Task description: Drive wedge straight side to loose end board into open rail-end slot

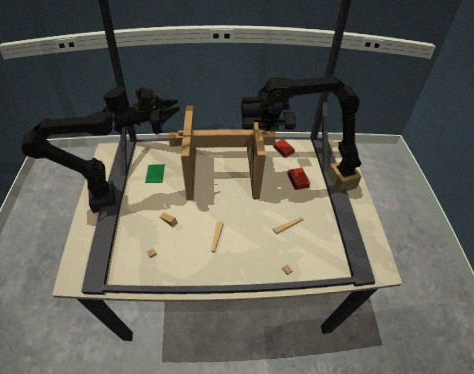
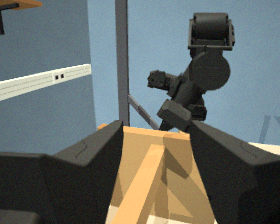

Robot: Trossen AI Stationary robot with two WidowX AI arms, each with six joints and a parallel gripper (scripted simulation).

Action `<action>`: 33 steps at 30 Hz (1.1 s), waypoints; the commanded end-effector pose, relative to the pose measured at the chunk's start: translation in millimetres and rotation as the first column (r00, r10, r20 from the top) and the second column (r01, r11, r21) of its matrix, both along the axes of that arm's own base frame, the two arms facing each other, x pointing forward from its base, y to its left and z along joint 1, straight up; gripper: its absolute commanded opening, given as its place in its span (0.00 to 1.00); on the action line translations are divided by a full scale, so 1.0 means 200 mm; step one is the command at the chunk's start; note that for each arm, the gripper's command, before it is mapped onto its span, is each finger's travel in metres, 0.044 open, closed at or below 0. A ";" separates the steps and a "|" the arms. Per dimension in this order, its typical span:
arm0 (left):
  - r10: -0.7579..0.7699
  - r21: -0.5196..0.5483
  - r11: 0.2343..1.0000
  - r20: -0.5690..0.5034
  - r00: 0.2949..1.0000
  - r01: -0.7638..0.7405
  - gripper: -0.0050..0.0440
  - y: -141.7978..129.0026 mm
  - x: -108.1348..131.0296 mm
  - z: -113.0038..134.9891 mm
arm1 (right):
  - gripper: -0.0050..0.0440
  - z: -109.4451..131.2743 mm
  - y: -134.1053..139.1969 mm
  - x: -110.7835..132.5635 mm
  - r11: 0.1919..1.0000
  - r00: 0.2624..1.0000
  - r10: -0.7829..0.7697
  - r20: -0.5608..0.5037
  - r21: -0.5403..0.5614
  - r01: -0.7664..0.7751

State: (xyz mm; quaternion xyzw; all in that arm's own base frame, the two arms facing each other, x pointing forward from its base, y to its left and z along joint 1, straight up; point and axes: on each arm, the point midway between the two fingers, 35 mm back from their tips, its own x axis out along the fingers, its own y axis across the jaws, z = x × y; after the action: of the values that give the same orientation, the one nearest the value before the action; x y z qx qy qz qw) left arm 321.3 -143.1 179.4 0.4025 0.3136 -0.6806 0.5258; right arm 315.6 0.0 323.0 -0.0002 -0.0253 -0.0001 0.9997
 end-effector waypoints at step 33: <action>-0.001 0.000 1.000 0.018 1.000 0.001 0.00 0.05 0.02 0.11 | 0.48 0.06 0.00 0.00 1.000 1.000 0.003 0.024 0.004 -0.003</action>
State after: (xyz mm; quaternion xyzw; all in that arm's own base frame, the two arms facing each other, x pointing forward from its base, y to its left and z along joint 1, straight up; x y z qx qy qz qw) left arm 323.4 -134.1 197.1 0.4040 0.3114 -0.6790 0.5280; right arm 315.6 0.0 323.0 -0.0002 -0.0253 -0.0001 0.9997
